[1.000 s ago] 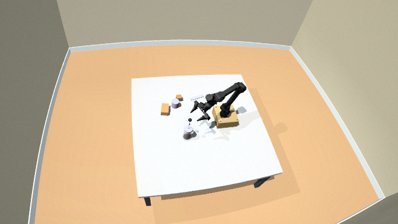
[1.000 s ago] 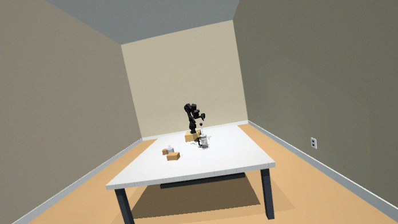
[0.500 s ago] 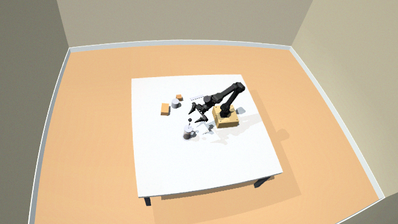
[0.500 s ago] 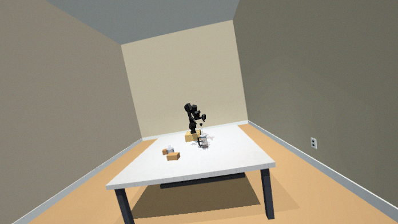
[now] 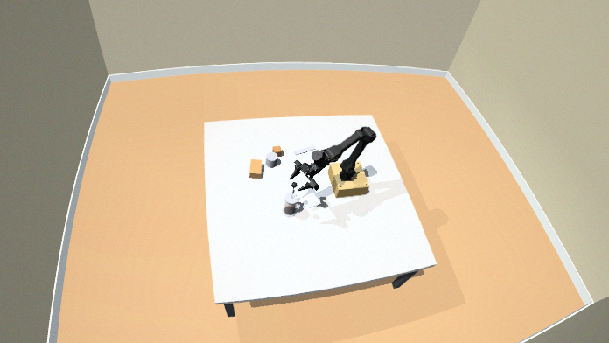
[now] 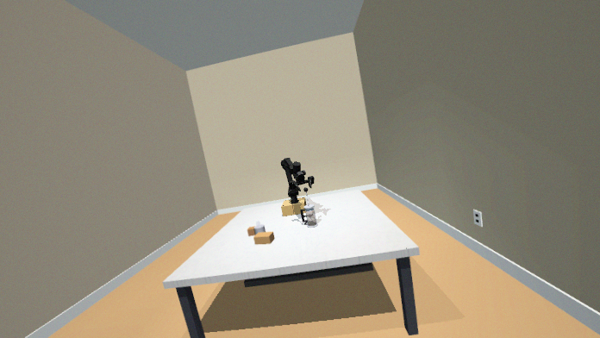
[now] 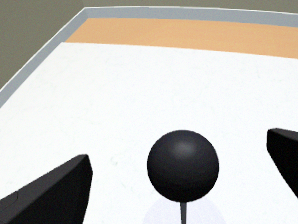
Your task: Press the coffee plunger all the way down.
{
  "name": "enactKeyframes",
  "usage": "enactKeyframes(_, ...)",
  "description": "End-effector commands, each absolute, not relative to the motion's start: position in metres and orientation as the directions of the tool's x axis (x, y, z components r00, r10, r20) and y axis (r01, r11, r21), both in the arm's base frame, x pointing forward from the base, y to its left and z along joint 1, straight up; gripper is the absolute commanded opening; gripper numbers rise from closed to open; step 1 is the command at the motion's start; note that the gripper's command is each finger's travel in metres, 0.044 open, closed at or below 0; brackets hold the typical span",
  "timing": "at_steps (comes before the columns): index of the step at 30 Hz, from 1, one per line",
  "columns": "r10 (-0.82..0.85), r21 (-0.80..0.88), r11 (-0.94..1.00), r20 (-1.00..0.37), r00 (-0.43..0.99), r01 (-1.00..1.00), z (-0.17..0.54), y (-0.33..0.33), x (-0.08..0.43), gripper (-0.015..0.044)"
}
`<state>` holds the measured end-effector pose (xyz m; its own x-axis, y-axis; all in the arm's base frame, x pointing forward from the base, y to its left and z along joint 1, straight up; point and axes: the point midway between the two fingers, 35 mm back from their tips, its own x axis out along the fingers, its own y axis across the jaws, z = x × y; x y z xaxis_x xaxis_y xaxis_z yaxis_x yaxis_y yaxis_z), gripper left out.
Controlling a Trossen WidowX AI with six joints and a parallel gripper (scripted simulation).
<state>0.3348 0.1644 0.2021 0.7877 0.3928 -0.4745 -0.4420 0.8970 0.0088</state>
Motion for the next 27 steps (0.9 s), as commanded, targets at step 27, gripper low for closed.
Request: enactKeyframes(27, 0.389, 0.003, 0.897, -0.476, 0.789, -0.441, 0.189, 0.166, 0.339, 0.0126)
